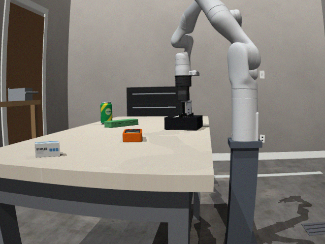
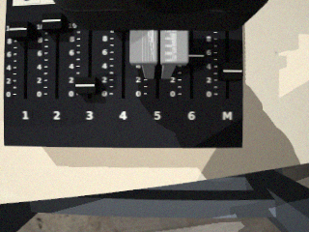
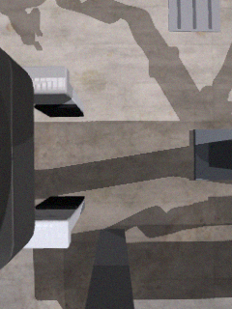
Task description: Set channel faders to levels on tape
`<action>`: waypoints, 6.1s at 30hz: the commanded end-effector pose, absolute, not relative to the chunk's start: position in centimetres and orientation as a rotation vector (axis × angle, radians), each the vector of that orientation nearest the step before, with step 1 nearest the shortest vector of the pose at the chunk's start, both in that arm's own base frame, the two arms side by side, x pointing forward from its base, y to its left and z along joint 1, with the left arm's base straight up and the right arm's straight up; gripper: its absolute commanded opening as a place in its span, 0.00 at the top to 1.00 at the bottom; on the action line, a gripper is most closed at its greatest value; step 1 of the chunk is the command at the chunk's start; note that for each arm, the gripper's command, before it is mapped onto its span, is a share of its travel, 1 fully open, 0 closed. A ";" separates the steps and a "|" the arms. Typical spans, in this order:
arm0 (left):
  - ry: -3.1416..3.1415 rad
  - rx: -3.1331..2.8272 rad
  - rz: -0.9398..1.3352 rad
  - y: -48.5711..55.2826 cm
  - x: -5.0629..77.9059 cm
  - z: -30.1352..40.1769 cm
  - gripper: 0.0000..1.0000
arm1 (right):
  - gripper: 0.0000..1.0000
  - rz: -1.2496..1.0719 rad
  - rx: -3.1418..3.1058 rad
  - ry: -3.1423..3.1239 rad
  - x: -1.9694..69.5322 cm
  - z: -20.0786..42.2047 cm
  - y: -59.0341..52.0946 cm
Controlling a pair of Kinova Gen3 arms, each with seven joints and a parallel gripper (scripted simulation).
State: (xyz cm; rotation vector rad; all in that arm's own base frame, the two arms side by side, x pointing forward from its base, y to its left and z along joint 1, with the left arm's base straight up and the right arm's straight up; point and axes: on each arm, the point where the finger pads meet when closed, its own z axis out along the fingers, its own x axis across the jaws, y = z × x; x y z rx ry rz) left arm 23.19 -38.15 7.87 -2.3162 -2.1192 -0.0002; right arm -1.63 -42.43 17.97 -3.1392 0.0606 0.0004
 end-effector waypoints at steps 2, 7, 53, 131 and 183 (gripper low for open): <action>-2.121 -2.318 0.000 -38.2 23.2 7.9 1.00 | 0.00 0.000 -3.141 0.061 -1.6 18.0 -42.5; -2.121 -2.318 0.000 -38.2 23.1 7.9 1.00 | 0.00 0.000 -3.141 0.061 -1.6 18.0 -42.5; -2.121 -2.318 0.000 -38.2 22.6 11.9 1.00 | 0.00 0.000 -3.141 0.061 -1.6 18.0 -42.5; -2.121 -2.318 0.000 -40.1 21.0 10.7 1.00 | 0.00 0.000 -3.141 0.061 -1.6 18.0 -42.5; -2.121 -2.318 0.000 -40.2 21.1 9.1 1.00 | 0.00 0.000 -3.141 0.061 -1.6 18.0 -42.5</action>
